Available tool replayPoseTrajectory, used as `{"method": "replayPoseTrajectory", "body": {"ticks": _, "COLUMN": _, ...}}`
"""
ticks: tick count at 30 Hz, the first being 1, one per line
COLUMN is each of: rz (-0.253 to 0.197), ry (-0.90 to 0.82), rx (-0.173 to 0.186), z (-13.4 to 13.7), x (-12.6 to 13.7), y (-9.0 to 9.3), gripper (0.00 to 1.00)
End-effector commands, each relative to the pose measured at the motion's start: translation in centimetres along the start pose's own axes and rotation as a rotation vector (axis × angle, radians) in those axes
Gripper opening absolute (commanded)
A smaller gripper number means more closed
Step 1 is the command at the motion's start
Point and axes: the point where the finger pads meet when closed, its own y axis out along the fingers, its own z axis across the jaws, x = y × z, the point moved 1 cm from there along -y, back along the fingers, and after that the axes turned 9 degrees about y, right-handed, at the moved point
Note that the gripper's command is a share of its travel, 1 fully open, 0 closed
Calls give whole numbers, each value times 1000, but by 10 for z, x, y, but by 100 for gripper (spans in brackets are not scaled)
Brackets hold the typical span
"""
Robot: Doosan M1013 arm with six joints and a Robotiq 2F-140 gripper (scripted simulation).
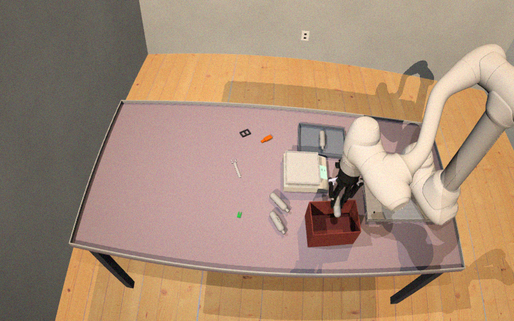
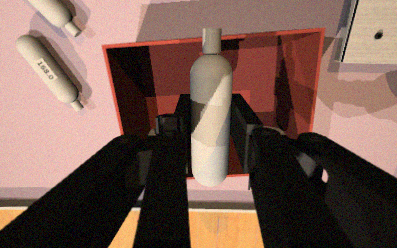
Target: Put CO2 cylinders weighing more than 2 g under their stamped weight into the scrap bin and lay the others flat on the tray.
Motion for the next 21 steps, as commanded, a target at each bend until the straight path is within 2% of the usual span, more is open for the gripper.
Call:
{"method": "replayPoseTrajectory", "body": {"ticks": 1, "rz": 9, "ry": 4, "rx": -5, "z": 12, "x": 21, "y": -1, "gripper": 10}}
{"method": "replayPoseTrajectory", "body": {"ticks": 11, "rz": 9, "ry": 4, "rx": -5, "z": 12, "x": 21, "y": 3, "gripper": 10}}
{"method": "replayPoseTrajectory", "body": {"ticks": 21, "rz": 9, "ry": 4, "rx": -5, "z": 12, "x": 21, "y": 17, "gripper": 10}}
